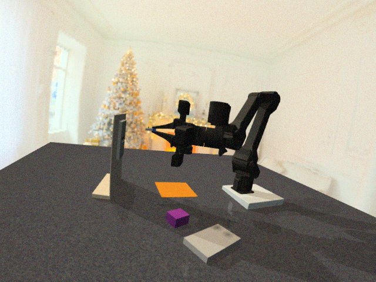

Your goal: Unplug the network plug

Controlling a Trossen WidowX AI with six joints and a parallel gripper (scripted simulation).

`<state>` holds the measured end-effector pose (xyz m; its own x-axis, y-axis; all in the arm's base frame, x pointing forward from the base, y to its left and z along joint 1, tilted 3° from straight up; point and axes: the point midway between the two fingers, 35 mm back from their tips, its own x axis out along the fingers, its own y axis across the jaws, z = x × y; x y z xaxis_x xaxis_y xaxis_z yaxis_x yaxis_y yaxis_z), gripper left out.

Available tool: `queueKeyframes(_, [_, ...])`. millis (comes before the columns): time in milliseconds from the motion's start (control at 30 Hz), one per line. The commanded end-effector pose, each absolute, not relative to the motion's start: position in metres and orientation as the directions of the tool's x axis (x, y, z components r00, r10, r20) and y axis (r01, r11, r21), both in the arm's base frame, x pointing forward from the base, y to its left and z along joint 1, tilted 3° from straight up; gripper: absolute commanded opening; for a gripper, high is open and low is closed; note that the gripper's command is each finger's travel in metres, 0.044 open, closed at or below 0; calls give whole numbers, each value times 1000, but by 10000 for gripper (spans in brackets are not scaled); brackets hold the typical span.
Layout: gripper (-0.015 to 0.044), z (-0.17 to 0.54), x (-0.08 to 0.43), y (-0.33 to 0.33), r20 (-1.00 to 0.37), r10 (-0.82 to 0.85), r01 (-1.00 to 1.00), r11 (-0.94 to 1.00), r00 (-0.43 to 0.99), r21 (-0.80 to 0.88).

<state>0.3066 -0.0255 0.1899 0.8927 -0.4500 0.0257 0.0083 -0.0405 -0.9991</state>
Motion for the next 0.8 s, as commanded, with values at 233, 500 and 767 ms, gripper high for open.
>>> queueKeyframes(233, [0,202,300,-28,28,-452,8,-45,892,-999])
queueKeyframes(500, [0,188,305,-34,-75,-431,-112,-60,899,-992])
queueKeyframes(767, [0,172,305,-42,-192,-410,-236,-58,892,-970])
